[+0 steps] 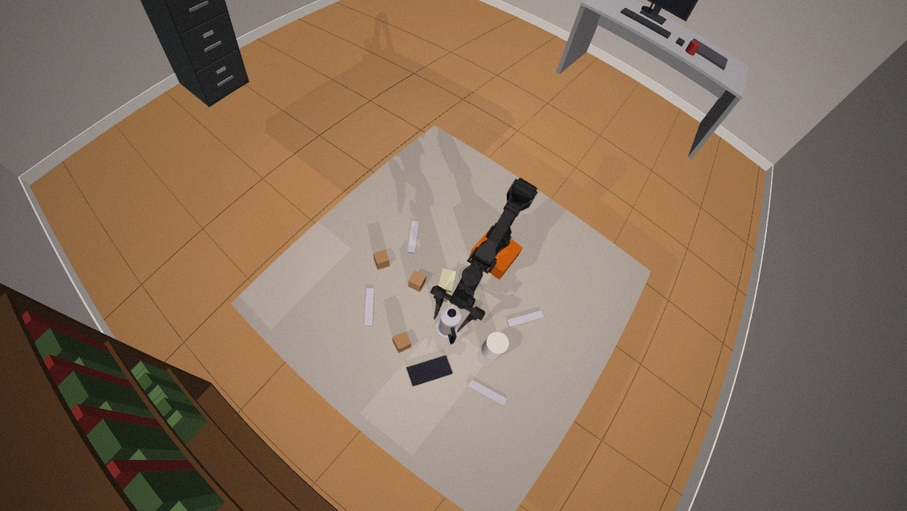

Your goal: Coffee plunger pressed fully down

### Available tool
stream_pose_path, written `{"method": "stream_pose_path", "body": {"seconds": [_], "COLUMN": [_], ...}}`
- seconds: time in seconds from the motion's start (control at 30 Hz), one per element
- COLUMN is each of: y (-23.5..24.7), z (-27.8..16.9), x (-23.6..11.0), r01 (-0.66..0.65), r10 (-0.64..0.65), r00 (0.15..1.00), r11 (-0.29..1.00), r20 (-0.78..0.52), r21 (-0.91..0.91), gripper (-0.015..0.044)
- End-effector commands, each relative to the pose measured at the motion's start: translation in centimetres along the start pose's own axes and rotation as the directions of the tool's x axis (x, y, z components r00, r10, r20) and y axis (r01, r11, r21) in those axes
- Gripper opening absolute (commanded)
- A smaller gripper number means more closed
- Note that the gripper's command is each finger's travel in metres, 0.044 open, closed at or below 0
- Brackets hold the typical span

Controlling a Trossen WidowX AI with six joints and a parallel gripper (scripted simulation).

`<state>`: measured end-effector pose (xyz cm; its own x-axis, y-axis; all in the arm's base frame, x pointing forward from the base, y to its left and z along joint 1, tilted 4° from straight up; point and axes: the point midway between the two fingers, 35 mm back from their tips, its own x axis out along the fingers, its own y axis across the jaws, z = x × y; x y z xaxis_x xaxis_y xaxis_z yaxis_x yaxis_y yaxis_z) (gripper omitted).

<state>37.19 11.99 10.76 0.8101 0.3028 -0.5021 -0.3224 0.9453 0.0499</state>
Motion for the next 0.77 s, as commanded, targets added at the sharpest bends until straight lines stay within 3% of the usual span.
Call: {"method": "stream_pose_path", "body": {"seconds": [0.0, 0.3, 0.73], "y": [0.0, -0.4, -0.4], "z": [0.4, 4.8, 4.7], "x": [-0.4, -7.5, -7.5], "r01": [0.001, 0.007, 0.007], "r10": [-0.001, -0.007, -0.007], "r00": [1.0, 1.0, 1.0], "r11": [1.0, 1.0, 1.0], "r20": [-0.001, -0.016, -0.016], "r21": [0.001, 0.011, 0.011], "gripper": [0.044, 0.044, 0.044]}}
